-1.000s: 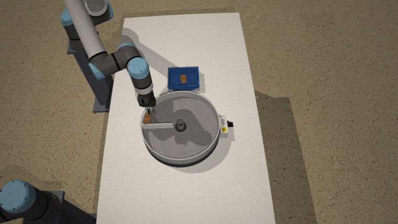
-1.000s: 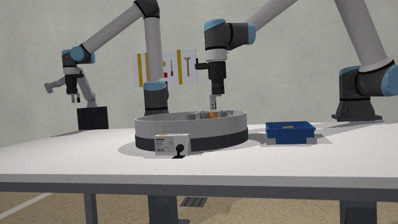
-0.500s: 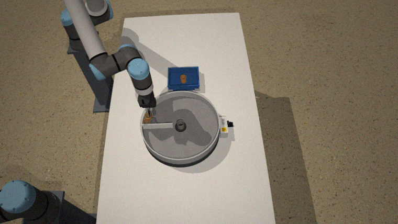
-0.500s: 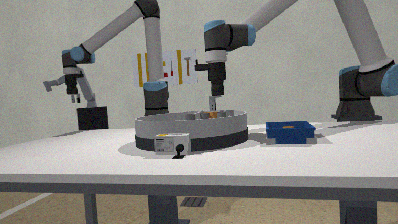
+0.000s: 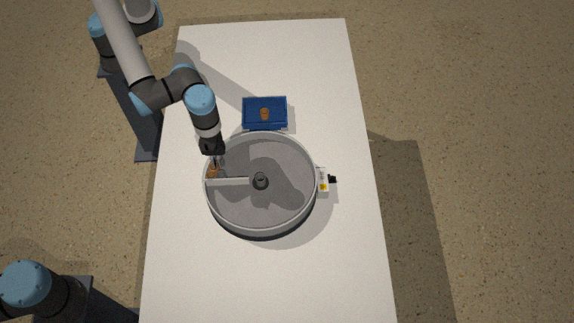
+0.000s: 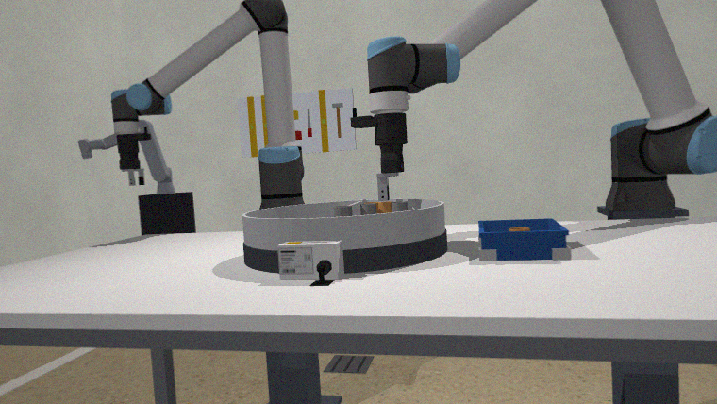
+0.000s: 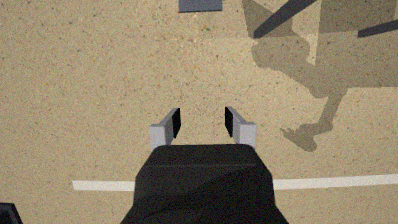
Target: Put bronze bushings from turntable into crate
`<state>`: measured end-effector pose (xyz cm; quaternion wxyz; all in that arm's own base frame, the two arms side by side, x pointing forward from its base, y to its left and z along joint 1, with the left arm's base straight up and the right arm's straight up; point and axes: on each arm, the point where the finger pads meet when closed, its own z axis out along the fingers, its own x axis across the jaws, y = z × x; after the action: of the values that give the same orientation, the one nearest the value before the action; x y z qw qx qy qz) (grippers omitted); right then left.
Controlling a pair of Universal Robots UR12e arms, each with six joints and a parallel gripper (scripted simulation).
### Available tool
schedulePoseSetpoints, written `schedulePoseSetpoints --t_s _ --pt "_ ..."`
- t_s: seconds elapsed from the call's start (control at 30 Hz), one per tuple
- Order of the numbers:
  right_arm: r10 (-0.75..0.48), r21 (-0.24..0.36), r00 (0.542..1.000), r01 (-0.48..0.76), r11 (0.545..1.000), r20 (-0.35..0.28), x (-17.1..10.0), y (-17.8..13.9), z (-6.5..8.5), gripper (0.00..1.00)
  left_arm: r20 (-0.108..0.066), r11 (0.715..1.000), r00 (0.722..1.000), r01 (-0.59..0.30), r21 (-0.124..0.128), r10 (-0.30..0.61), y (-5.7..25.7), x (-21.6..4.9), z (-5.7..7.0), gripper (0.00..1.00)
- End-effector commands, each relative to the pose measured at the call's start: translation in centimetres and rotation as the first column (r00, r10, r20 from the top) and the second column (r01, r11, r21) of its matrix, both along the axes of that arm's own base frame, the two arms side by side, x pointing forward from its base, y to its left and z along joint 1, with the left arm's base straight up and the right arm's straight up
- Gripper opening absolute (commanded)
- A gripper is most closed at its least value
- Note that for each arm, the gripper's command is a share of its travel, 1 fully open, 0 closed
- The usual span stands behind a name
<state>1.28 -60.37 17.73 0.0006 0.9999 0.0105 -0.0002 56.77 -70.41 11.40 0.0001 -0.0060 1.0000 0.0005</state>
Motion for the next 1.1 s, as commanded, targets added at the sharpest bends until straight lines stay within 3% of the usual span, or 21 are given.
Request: schedulePoseSetpoints --t_s 0.0,1.07 --pt "0.001 0.001 1.000 -0.001 1.000 0.000 0.06 -0.02 -0.03 1.00 0.000 1.000 1.000 -0.001 -0.003 0.001 0.09 0.05 0.19 0.36" --pt "0.001 0.001 1.000 -0.001 1.000 0.000 0.06 -0.02 -0.03 1.00 0.000 1.000 1.000 -0.001 -0.003 0.001 0.27 0.02 0.01 0.36"
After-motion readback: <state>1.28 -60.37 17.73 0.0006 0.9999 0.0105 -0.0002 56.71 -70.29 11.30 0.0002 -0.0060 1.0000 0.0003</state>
